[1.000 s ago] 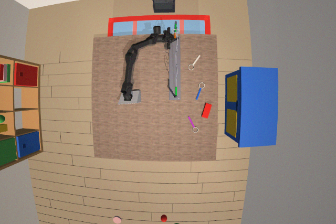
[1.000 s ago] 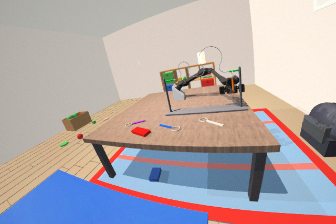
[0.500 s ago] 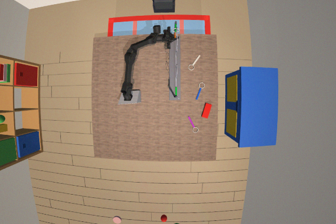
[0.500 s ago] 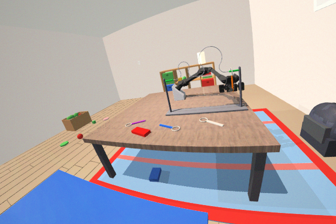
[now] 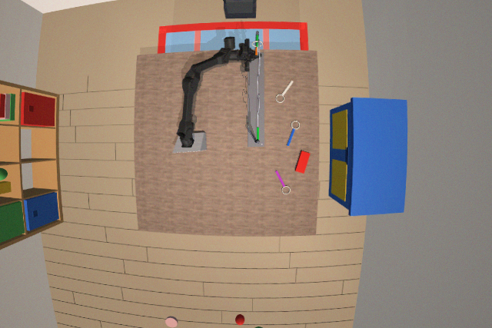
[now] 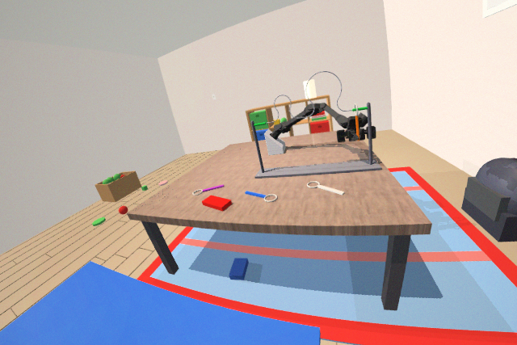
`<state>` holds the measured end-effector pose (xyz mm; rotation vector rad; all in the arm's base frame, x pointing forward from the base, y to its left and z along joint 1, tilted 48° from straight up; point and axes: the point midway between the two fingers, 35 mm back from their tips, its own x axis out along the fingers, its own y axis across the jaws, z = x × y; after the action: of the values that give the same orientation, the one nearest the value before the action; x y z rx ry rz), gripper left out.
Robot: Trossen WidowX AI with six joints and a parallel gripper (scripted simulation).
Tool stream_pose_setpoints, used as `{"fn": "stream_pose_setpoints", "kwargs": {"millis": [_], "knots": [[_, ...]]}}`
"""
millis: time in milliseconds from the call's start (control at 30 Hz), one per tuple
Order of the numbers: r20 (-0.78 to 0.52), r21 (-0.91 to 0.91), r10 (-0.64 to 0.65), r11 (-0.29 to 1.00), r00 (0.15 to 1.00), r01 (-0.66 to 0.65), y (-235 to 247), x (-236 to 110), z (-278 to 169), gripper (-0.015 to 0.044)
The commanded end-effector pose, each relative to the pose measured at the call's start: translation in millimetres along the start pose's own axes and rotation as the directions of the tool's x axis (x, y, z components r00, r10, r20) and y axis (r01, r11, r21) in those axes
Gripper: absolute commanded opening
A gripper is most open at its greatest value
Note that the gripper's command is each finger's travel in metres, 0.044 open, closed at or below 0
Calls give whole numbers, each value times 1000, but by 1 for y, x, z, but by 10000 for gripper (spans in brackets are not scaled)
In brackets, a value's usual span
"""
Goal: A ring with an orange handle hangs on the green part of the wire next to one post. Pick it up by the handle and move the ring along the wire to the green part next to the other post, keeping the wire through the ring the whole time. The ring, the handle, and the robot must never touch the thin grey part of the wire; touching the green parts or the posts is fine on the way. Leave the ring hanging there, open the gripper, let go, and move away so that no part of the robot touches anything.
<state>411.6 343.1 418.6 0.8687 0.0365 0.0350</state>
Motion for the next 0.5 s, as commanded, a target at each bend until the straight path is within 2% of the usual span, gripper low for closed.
{"fn": "stream_pose_setpoints", "kwargs": {"millis": [0,233,467], "knots": [[-2,-4,1,1000,1000,-1,0,0,0,-150],[-17,-5,1,1000,1000,-1,-5,-2,0,-150],[-141,-6,0,1000,990,-1,-13,-18,2,-150]]}}
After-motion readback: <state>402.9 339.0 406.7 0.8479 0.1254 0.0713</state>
